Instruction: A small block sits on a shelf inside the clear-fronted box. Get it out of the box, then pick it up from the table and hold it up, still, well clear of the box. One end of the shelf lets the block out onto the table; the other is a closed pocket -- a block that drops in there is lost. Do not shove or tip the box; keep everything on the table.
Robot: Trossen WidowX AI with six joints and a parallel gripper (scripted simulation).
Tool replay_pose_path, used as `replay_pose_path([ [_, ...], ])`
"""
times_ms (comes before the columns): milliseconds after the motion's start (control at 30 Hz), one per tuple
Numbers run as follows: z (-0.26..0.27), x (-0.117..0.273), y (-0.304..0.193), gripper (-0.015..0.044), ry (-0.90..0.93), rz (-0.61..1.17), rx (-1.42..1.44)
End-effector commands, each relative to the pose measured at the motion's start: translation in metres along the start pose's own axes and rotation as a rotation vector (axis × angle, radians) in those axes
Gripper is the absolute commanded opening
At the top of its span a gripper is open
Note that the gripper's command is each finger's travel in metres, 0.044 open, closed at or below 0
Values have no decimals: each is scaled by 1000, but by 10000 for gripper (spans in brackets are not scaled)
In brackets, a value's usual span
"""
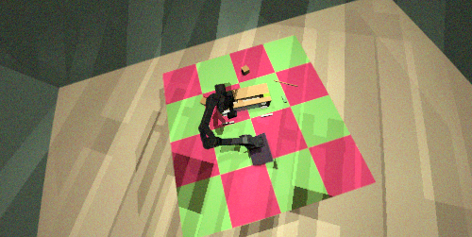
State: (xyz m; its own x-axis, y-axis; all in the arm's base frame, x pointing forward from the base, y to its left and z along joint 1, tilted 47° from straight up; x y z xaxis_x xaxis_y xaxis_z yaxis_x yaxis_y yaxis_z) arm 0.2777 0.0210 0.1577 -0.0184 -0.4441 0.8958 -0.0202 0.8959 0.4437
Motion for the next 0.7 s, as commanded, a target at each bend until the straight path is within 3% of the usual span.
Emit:
replay_pose_path([
  [0, 2, -9, 1, 400, 10, -6, -5],
  [667, 5, -40, 9, 400, 9, -9, -5],
])
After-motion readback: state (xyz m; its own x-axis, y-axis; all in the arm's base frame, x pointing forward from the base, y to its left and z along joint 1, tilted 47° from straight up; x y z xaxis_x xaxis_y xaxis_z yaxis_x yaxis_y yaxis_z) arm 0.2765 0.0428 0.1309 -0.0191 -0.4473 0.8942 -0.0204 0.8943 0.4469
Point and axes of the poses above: the point midway between the two fingers, 35 mm back from their tips, its own x axis back along the fingers, its own z axis across the jaws, y = z × x, the point moved 5 cm from there along x, back along the fingers, and after that the axes turned 4 degrees about x, right-handed, at the moved point
